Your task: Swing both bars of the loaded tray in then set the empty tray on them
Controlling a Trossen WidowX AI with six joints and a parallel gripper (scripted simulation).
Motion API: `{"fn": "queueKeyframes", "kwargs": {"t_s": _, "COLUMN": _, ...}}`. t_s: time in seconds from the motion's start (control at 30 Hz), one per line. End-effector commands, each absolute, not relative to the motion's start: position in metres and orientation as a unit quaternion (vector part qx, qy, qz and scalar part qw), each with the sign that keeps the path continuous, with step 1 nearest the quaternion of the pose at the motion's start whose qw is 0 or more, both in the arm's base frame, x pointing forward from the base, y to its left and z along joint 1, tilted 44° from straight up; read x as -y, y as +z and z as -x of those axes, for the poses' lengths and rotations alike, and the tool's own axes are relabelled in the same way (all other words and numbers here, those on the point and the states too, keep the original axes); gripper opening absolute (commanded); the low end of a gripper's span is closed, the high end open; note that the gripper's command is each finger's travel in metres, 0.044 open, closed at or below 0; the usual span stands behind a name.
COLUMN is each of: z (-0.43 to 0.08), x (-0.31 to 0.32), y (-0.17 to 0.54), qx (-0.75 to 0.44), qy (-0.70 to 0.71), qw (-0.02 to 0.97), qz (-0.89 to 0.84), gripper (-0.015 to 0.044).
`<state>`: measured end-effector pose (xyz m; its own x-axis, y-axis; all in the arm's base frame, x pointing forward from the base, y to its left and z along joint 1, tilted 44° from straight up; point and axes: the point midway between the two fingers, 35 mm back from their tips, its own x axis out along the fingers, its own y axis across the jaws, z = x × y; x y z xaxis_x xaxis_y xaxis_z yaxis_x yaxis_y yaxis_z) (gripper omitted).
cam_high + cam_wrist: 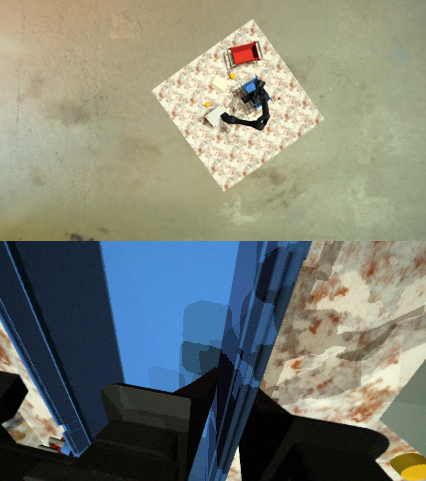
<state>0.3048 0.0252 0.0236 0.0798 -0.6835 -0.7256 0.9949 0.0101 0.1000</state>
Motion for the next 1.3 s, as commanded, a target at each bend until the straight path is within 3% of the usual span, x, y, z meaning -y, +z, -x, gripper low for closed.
{"fn": "queueKeyframes", "kwargs": {"t_s": 0.0, "z": -0.3012, "x": -0.0207, "y": 0.0211, "qx": -0.255, "qy": -0.636, "qw": 0.660, "qz": -0.307, "gripper": 0.0000}}
{"fn": "queueKeyframes", "kwargs": {"t_s": 1.27, "z": -0.2996, "x": -0.0154, "y": 0.0151, "qx": -0.255, "qy": -0.636, "qw": 0.660, "qz": -0.307, "gripper": 0.0000}}
